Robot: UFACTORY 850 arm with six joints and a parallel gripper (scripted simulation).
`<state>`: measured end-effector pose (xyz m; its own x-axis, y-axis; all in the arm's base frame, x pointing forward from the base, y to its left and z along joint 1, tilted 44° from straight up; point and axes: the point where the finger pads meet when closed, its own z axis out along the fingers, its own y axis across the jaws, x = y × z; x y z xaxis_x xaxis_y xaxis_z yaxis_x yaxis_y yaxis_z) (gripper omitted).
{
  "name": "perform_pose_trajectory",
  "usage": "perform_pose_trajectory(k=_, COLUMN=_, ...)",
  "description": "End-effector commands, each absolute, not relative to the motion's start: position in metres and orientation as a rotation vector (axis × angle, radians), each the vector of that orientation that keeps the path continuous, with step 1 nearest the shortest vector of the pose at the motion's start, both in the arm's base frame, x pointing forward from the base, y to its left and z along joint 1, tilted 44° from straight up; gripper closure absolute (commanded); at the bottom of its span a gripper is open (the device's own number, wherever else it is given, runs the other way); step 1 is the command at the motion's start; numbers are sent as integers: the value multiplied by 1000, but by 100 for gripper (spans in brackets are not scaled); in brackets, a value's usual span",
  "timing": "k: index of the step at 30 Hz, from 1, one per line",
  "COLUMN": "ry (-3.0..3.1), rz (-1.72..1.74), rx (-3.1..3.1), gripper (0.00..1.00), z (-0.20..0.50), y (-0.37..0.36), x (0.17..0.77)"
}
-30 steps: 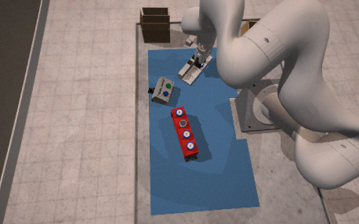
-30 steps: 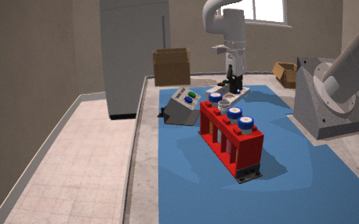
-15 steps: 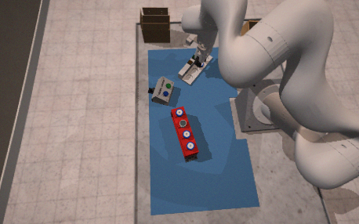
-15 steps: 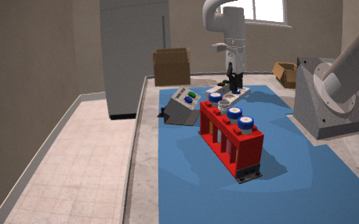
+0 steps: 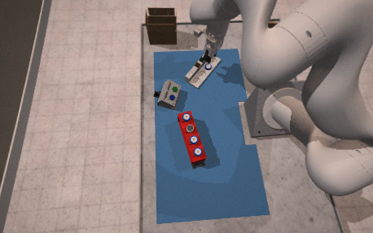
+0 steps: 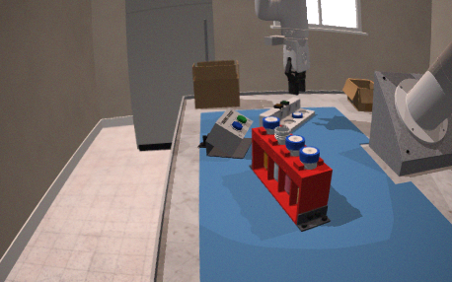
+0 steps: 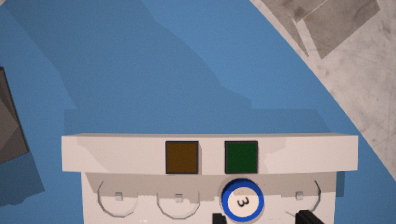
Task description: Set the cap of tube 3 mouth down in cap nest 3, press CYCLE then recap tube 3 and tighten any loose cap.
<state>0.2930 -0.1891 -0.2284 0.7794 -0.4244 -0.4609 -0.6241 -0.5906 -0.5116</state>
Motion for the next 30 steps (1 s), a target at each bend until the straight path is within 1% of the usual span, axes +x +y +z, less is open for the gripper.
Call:
perform_pose_trajectory(k=1, ry=775, rz=381, rx=-2290, gripper=54, z=-211, y=-206, x=295)
perform_pose_trajectory(k=12, ry=775, rz=381, rx=-2290, gripper=54, z=-180, y=-236, x=297)
perform_pose_trajectory(k=16, ry=775, rz=381, rx=-2290, gripper=54, z=-180, y=-236, x=297)
perform_pose_trajectory(k=17, ry=873, rz=419, rx=-2262, gripper=100, z=-177, y=-230, x=303)
perform_pose_trajectory(k=19, ry=1066, rz=493, rx=-2197, gripper=100, z=-172, y=-219, x=314)
perform_pose_trajectory(k=23, ry=1255, rz=566, rx=-2118, gripper=100, z=-166, y=-207, x=325)
perform_pose_trajectory(k=25, ry=1255, rz=566, rx=-2118, gripper=100, z=-166, y=-207, x=325)
perform_pose_trajectory(k=27, ry=1441, rz=637, rx=-2026, gripper=100, z=-161, y=-196, x=336)
perform_pose_trajectory(k=30, ry=1531, rz=671, rx=-1974, gripper=100, z=-158, y=-191, x=342)
